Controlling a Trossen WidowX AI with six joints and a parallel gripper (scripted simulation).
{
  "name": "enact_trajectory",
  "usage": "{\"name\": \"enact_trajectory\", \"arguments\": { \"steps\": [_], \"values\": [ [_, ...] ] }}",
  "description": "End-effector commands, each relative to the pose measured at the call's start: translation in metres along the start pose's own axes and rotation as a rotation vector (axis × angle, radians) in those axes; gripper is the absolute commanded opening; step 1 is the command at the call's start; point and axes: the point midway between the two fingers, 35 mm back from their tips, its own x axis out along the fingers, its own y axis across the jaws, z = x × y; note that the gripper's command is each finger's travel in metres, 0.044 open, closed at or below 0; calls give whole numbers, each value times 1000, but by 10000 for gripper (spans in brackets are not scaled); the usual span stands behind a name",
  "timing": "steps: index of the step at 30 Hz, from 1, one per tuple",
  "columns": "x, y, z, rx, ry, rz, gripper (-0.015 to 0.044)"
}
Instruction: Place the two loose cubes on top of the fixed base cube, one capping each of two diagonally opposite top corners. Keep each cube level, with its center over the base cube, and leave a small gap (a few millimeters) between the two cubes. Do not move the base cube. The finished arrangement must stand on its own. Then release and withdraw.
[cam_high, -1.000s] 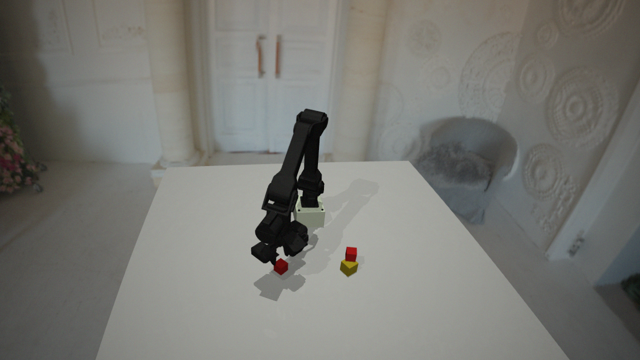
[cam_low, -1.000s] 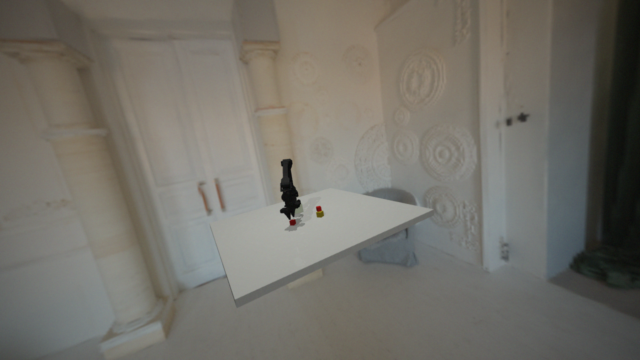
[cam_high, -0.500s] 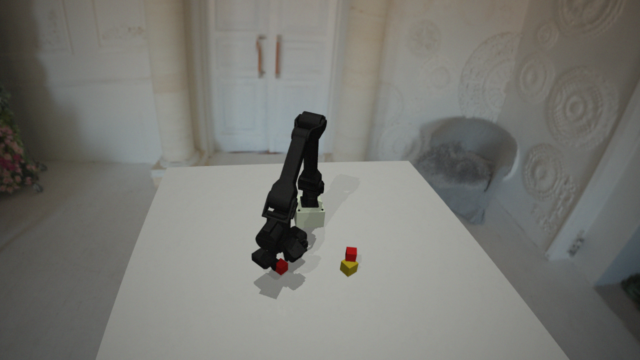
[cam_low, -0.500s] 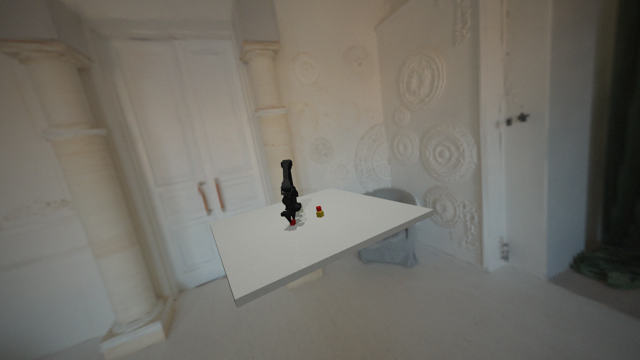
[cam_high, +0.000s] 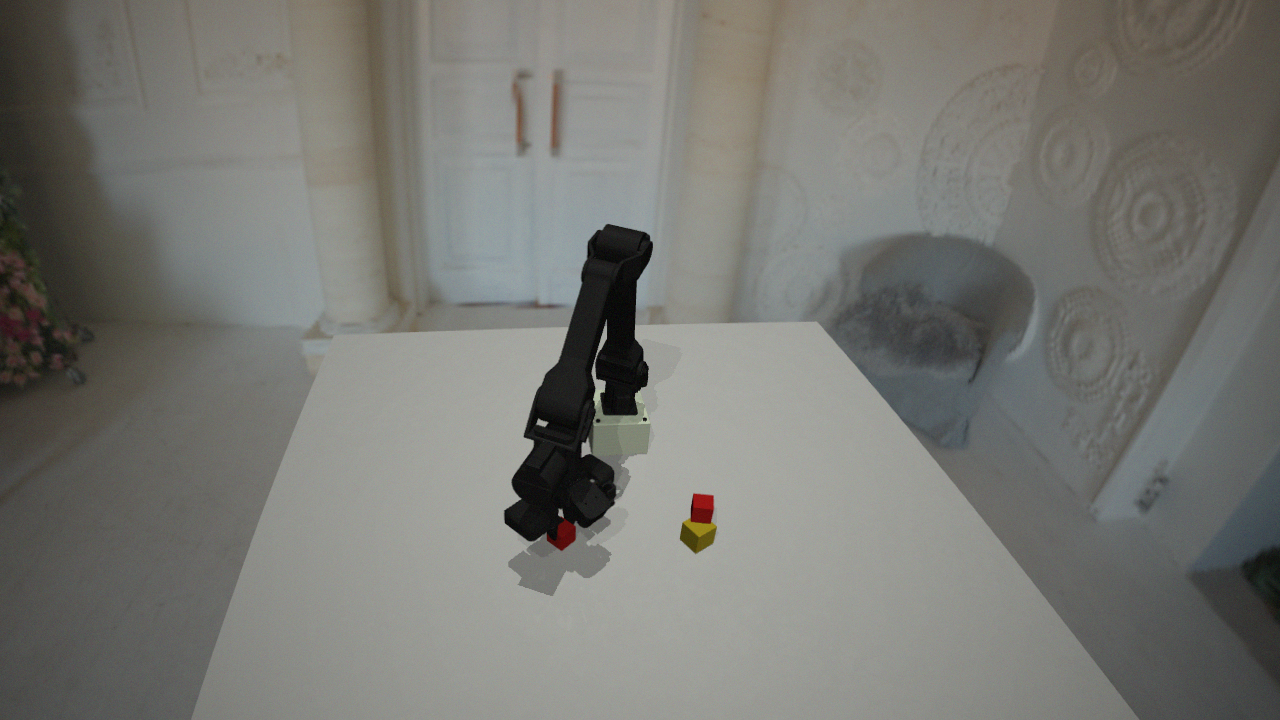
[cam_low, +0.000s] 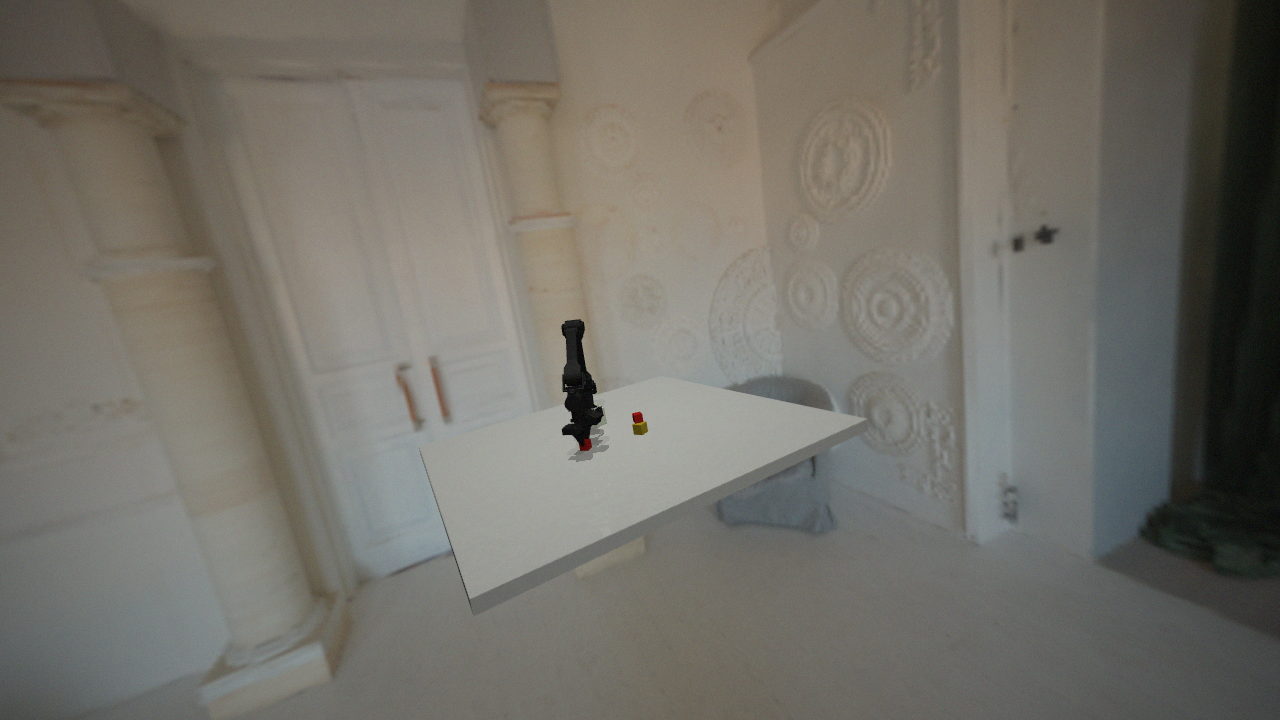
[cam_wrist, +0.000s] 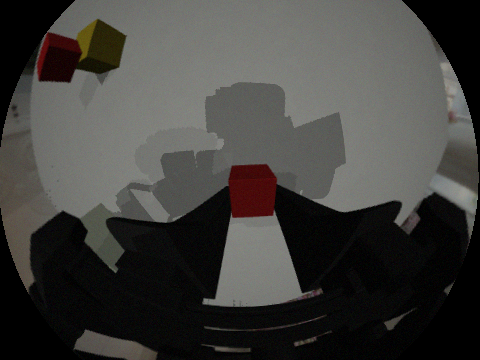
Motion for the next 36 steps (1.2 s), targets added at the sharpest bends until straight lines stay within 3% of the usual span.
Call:
{"name": "enact_trajectory", "arguments": {
  "steps": [1, 36],
  "values": [
    [-8, -2, 1, 4, -2, 1, 105],
    [-108, -2, 0, 4, -2, 0, 105]
  ]
}}
